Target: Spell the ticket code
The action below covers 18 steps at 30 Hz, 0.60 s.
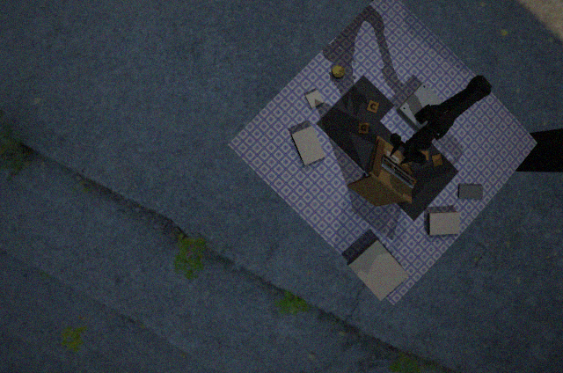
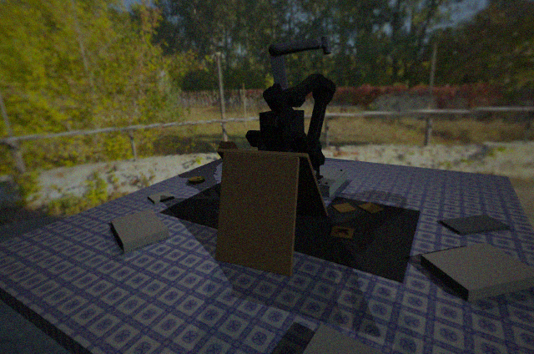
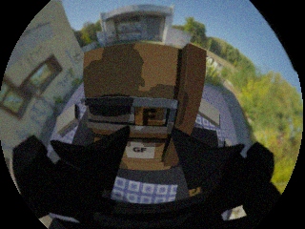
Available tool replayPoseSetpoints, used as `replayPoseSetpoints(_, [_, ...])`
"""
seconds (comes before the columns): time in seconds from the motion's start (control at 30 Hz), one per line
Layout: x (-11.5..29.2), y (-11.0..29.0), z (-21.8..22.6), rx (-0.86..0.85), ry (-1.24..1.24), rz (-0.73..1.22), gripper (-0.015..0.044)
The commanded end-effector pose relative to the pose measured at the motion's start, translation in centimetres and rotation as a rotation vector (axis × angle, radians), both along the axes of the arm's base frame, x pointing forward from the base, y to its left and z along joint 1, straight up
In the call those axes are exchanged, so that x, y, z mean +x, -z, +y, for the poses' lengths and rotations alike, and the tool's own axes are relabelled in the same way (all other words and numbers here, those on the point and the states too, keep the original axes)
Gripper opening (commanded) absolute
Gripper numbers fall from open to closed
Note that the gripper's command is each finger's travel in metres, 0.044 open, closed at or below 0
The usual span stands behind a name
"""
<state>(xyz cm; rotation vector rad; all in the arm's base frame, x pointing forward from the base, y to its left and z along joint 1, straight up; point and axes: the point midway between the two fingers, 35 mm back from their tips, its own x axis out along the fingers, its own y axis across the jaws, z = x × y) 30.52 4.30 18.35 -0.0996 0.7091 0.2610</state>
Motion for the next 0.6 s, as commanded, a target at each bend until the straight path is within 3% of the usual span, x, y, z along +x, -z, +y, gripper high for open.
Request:
replayPoseSetpoints(0.0, [-0.1,-0.3,0.11,0.001,-0.005,-0.003,0.0295])
replayPoseSetpoints(0.1, [-0.12,-0.37,0.14,0.001,-0.005,-0.003,0.0295])
replayPoseSetpoints(0.47, [-0.08,-0.13,0.06,0.0,-0.002,0.0,0.0006])
replayPoseSetpoints(0.57, [-0.08,-0.13,0.06,0.0,-0.002,0.0,0.0])
